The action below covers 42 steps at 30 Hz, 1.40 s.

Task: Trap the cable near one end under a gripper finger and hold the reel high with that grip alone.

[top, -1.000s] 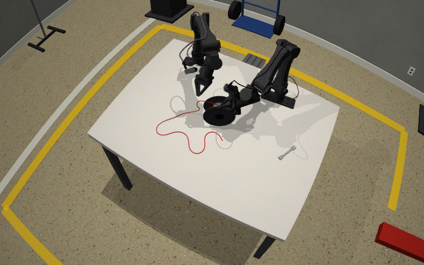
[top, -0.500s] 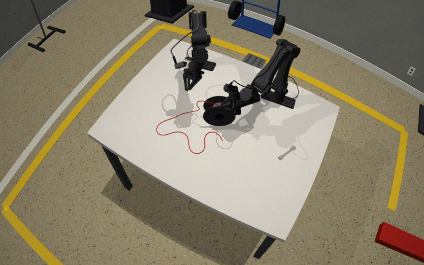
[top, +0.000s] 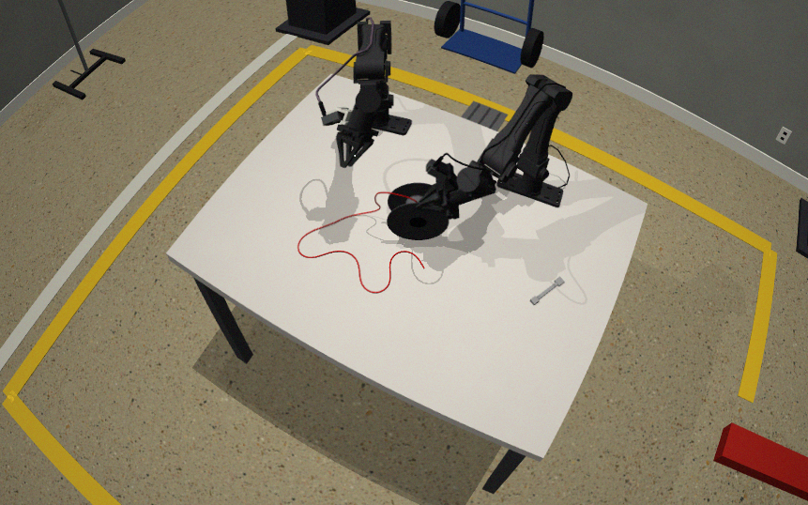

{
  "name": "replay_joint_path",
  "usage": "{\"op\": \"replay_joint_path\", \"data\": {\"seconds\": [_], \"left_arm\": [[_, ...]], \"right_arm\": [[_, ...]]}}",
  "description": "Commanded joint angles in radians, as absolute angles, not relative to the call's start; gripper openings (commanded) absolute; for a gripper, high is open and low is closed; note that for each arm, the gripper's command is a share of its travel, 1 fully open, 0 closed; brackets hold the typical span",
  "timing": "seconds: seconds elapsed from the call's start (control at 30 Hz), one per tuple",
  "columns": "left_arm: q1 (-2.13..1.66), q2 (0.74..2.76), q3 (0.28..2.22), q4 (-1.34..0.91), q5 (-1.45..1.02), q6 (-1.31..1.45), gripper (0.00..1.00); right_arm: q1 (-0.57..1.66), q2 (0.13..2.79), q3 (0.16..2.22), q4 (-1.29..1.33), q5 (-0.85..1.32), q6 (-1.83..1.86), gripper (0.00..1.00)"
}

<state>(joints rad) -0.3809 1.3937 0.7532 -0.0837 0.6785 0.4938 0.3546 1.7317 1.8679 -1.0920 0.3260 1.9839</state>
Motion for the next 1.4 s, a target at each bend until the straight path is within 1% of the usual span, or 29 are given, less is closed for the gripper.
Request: {"op": "replay_joint_path", "data": {"seconds": [0.0,0.23,0.9,0.93,1.37], "left_arm": [[-0.386,1.368,0.786,-0.07,0.693,0.483,0.0],[-0.386,1.368,0.786,-0.07,0.693,0.483,0.0],[-0.387,1.356,0.796,-0.102,0.693,0.483,0.0],[-0.387,1.35,0.806,-0.114,0.693,0.482,0.0],[-0.387,1.322,0.887,-0.236,0.692,0.481,0.0]], "right_arm": [[0.342,1.721,1.91,-1.11,0.325,1.991,0.3],[0.371,1.72,1.838,-1.075,0.339,1.998,0.3],[0.349,1.695,1.824,-1.057,0.335,1.967,0.3],[0.344,1.689,1.845,-1.052,0.331,1.962,0.3],[0.321,1.649,1.771,-0.978,0.3,1.81,0.3]]}}
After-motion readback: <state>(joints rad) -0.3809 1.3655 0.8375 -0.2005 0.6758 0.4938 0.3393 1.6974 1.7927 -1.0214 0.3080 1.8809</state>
